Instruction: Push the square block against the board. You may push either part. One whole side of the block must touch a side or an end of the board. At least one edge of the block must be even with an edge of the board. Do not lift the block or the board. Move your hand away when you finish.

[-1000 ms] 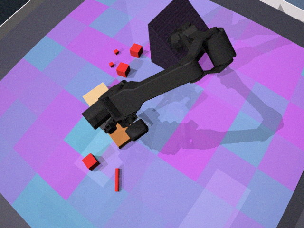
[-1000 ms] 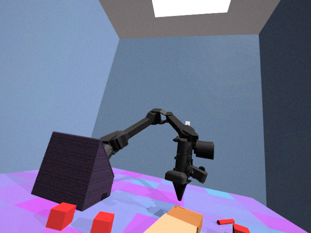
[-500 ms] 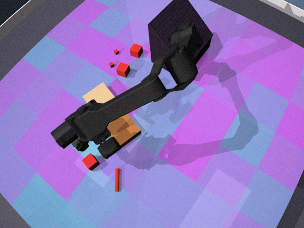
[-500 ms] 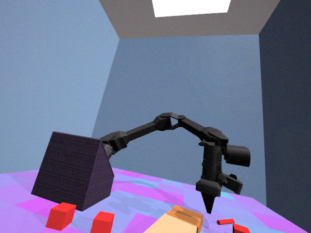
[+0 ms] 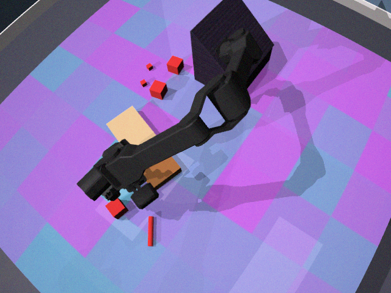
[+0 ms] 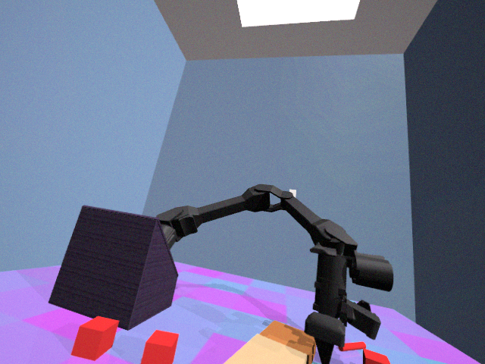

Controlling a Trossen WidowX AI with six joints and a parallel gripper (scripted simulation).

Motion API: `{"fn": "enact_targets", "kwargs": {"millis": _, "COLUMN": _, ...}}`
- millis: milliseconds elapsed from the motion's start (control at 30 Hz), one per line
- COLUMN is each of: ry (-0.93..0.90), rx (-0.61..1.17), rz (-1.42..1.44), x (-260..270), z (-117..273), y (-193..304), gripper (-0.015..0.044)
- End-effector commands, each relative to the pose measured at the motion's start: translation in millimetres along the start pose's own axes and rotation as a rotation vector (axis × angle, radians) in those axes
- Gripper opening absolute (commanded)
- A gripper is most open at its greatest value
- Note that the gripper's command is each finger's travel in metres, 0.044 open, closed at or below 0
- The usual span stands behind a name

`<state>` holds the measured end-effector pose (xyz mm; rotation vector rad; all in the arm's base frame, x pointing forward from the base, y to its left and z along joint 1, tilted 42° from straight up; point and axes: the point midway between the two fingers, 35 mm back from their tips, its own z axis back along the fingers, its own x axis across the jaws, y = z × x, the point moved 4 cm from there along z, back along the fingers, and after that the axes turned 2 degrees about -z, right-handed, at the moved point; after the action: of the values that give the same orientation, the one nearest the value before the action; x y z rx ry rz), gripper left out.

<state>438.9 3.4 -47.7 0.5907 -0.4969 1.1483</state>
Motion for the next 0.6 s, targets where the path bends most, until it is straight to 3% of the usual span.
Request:
{"fn": "enact_targets", "kwargs": {"millis": 0, "ry": -0.005, "rx": -0.007, "rz": -0.005, "x": 0, "z": 1, "y": 3, "gripper": 0.0}}
{"fn": "enact_targets", "kwargs": {"millis": 567, "ry": -0.005, "rx": -0.006, "rz": -0.006, "x": 0, "z": 1, "y": 15, "gripper": 0.0}}
